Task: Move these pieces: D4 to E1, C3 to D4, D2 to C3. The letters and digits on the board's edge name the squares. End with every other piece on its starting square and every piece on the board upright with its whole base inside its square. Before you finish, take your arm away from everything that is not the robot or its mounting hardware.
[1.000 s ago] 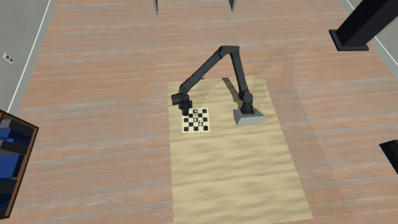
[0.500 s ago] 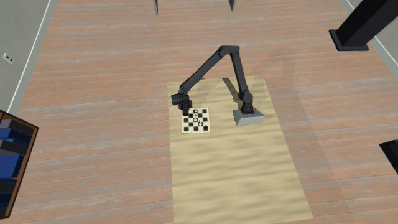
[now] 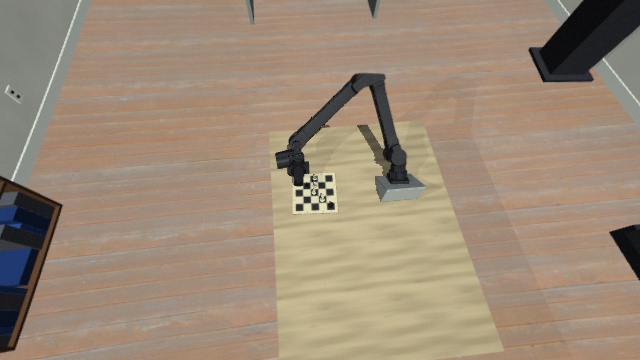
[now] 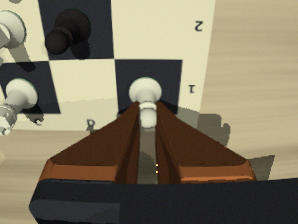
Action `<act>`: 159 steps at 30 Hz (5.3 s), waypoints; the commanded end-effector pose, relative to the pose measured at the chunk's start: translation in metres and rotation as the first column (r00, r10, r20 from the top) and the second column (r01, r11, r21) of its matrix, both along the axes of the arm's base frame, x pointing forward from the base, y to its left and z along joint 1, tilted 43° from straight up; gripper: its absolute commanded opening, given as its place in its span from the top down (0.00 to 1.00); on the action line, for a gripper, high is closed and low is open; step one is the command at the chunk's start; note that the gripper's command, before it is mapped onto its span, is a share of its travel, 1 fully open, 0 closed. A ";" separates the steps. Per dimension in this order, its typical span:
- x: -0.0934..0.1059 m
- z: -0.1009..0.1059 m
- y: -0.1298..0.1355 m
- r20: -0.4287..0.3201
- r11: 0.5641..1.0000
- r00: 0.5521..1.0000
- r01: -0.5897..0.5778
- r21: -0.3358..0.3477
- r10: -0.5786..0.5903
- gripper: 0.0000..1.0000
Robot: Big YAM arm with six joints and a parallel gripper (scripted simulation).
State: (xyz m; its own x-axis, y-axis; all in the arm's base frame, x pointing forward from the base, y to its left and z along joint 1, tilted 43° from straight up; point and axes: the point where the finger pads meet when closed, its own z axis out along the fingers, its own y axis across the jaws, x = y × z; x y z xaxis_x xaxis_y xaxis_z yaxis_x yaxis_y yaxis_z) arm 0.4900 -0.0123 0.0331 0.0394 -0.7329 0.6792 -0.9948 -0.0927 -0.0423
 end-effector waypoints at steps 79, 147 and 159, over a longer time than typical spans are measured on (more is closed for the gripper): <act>0.013 0.002 -0.004 0.024 1.000 0.999 0.022 0.003 -0.022 1.00; 0.008 -0.005 -0.007 0.005 1.000 1.000 0.009 -0.001 -0.009 1.00; 0.008 -0.005 -0.007 0.005 1.000 1.000 0.009 -0.001 -0.009 1.00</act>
